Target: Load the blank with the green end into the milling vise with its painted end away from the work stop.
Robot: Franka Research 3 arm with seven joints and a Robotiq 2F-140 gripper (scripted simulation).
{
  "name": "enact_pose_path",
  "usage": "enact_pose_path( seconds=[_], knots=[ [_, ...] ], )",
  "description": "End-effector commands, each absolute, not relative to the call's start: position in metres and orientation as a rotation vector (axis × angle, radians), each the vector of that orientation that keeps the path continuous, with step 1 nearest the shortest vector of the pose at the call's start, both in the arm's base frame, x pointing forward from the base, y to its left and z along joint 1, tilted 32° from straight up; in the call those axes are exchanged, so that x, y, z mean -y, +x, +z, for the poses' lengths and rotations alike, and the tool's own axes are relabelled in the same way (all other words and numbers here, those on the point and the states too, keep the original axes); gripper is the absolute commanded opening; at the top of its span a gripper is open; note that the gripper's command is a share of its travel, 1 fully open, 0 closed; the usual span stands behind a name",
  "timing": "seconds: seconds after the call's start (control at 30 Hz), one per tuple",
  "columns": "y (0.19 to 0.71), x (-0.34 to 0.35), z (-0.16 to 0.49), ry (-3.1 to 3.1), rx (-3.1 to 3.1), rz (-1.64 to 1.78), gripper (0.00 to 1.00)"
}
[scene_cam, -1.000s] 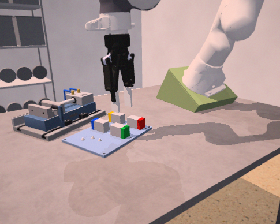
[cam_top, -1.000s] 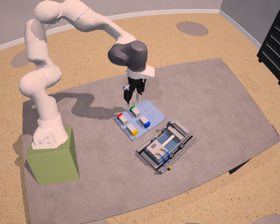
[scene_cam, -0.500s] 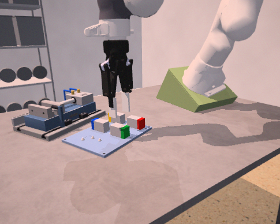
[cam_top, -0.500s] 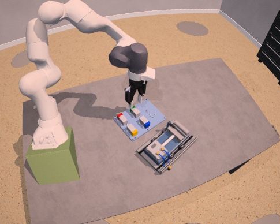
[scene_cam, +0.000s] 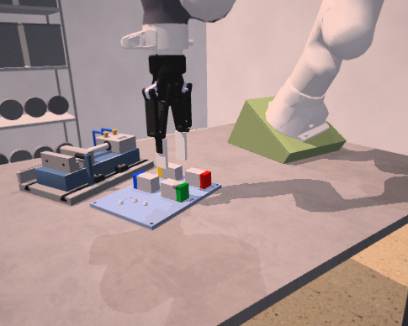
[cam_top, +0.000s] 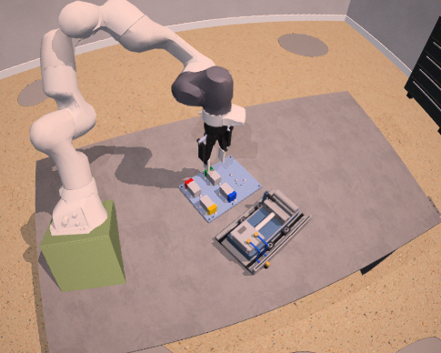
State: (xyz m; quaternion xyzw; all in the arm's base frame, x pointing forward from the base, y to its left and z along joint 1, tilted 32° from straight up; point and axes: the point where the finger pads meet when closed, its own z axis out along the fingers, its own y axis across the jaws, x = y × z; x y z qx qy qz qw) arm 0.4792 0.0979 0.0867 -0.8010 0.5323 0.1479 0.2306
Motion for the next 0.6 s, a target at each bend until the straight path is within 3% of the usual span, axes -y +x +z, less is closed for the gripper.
enact_pose_path(
  seconds=[0.0,0.57],
  knots=[
    [0.4783,-0.0947,0.0894,-2.201,-1.469,0.407,0.39],
    [0.4771,-0.0920,0.0923,-2.201,-1.470,0.406,0.39]
  ],
)
